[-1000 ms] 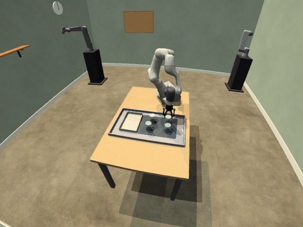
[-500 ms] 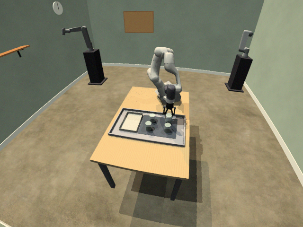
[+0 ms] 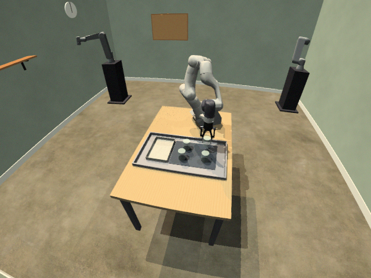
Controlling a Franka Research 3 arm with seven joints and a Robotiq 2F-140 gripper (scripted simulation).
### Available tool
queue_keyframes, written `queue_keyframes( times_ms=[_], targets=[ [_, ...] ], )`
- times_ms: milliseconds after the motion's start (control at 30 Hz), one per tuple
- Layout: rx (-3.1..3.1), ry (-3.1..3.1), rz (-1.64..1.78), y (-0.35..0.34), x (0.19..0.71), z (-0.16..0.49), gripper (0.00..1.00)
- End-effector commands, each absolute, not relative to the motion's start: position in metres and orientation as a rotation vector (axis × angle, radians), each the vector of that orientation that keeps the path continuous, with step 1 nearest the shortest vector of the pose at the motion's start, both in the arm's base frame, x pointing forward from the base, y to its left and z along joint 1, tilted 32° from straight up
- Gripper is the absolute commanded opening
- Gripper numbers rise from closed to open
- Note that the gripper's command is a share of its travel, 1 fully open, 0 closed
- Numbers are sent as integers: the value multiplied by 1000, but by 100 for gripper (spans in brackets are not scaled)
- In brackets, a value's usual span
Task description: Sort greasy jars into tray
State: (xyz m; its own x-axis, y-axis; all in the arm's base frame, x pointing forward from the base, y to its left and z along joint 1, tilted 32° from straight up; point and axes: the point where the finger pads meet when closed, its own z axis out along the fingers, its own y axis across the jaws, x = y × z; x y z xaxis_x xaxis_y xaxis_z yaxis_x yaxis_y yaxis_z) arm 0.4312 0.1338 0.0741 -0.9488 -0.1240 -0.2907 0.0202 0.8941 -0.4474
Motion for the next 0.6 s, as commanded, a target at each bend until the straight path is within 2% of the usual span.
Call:
queue_keyframes(
  times_ms=[0, 567],
  targets=[
    [-54, 2760, -667, 132, 425, 77, 0],
    [-54, 2760, -667, 149, 413, 110, 0]
  ],
)
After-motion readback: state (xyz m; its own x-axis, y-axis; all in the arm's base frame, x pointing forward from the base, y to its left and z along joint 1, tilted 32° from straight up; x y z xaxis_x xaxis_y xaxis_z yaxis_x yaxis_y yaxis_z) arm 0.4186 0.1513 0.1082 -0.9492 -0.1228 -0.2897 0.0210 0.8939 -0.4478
